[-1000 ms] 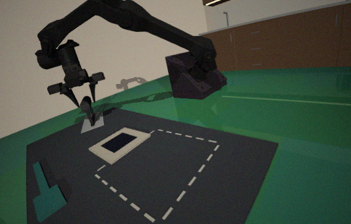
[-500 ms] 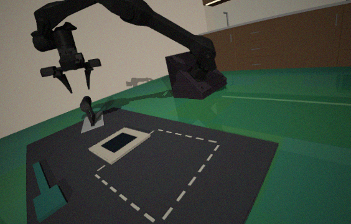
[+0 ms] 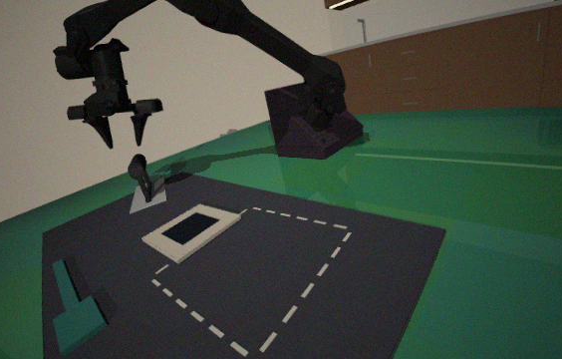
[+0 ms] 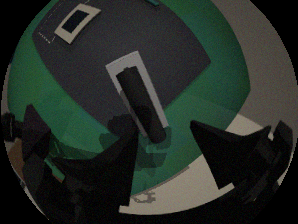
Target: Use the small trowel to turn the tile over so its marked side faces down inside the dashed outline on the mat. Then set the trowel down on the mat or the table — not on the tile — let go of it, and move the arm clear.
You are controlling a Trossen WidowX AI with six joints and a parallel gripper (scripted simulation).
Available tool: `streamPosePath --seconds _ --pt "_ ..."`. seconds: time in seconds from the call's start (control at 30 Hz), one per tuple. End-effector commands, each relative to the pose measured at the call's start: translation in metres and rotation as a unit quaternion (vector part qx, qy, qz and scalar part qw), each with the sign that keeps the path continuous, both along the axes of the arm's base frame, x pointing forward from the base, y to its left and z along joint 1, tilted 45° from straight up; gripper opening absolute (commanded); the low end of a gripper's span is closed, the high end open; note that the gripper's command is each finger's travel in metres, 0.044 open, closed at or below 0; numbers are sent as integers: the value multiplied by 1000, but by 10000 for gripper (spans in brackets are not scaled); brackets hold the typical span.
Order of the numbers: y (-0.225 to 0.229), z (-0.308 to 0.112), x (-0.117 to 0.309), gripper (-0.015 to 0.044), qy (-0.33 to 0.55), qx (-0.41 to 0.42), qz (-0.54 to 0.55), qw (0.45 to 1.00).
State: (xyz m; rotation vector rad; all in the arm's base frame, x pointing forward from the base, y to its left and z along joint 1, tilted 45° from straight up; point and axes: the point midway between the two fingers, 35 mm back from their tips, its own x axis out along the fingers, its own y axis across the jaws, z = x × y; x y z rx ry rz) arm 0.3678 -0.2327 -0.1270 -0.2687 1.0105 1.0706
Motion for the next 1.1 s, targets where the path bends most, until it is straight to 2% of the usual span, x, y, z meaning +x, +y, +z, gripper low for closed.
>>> streamPosePath --seconds 0.0,0.53,1.07 --pt "1 -6 -1 300 24 3 -49 999" --pt "-3 -16 4 300 105 14 -264 959" --pt "-2 -21 7 300 168 56 -447 877"
